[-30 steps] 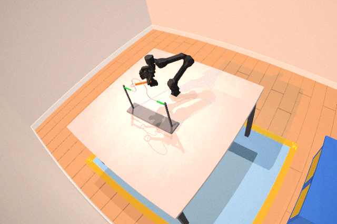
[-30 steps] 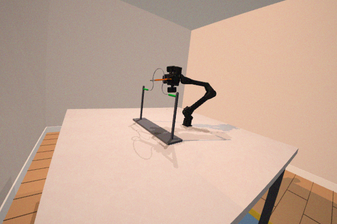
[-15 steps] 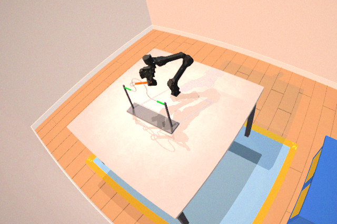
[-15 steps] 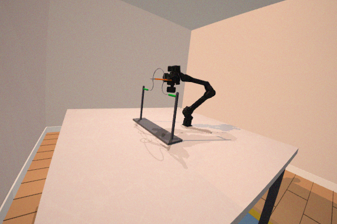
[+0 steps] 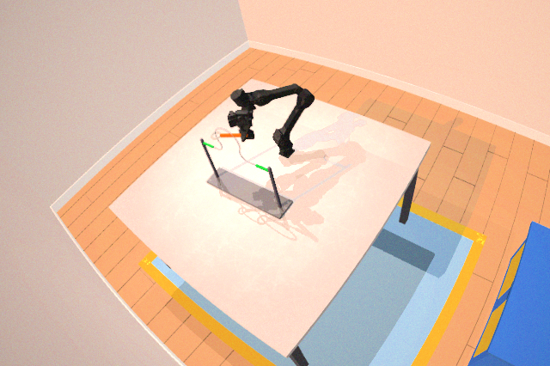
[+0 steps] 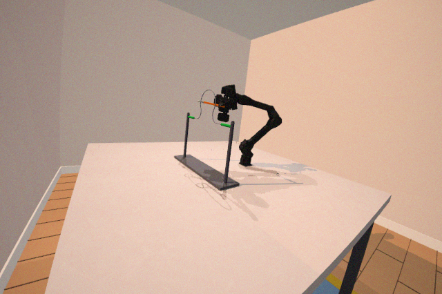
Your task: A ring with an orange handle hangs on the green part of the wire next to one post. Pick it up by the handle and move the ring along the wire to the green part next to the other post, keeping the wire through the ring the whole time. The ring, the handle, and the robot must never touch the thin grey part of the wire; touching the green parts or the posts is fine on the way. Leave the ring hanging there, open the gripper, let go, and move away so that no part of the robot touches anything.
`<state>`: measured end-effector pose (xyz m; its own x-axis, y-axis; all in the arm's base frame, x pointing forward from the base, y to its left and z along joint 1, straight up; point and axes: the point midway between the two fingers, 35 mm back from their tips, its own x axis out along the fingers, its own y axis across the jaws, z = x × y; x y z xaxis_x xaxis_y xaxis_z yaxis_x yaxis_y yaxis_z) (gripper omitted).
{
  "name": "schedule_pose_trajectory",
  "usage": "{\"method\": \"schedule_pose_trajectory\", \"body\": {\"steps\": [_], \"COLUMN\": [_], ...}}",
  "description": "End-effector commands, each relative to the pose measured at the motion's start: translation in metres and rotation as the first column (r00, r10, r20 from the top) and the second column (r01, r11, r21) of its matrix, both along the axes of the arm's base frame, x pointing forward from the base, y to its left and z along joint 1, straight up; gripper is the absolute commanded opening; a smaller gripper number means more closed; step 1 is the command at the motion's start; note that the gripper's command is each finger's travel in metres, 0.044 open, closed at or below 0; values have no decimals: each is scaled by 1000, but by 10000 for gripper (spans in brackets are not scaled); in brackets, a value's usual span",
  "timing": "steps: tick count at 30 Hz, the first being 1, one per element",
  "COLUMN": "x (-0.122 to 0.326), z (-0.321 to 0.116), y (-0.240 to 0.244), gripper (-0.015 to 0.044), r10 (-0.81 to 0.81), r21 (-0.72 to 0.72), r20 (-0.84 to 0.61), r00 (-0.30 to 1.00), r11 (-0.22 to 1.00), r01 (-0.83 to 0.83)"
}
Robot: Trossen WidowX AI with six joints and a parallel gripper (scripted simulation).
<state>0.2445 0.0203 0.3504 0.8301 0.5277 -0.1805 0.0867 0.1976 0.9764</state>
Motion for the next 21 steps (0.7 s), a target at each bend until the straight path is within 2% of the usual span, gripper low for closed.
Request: {"method": "schedule_pose_trajectory", "body": {"steps": [1, 21], "x": [0, 0], "z": [1, -7], "y": [-1, -3], "gripper": [-150, -150], "r10": [-2, -2], "r21": [-54, -272], "r20": [9, 21], "r00": [1000, 1000], "r11": [999, 962], "r01": [2, 8]}}
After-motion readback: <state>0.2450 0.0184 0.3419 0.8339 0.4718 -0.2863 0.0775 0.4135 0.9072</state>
